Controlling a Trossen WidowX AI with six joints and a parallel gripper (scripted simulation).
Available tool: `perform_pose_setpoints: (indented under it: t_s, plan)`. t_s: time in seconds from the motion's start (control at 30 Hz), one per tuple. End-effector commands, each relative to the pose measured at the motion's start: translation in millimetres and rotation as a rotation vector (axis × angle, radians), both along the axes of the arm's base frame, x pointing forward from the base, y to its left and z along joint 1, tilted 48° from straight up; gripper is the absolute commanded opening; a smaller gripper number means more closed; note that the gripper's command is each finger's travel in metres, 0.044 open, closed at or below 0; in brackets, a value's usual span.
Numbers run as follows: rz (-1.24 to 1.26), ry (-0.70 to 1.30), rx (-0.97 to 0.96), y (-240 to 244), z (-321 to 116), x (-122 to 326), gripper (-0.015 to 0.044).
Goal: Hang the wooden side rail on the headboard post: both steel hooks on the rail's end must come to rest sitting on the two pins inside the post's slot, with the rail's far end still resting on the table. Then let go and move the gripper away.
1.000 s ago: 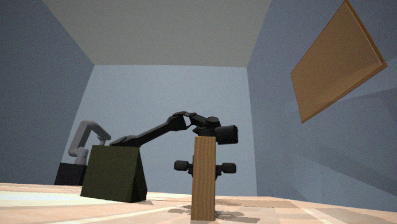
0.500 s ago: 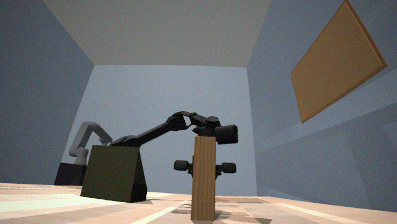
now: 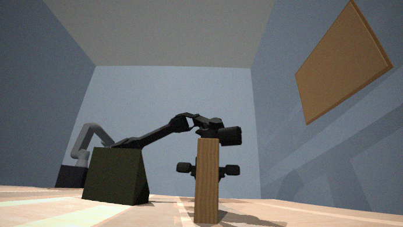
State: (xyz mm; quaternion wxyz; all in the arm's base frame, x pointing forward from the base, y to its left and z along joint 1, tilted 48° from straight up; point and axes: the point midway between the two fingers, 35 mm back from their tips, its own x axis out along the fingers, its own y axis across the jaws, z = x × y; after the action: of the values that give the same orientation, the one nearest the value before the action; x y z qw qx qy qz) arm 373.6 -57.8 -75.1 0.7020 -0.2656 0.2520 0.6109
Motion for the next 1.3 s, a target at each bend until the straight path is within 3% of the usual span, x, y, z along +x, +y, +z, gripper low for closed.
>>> perform_pose_setpoints:
  t_s: [0.0, 1.27]
  plan:
    - [-0.013, -0.004, -0.004, -7.5, 0.2, -0.3, 0.0]
    - [-0.013, -0.004, -0.005, -10.5, -2.7, 0.1, 0.0]
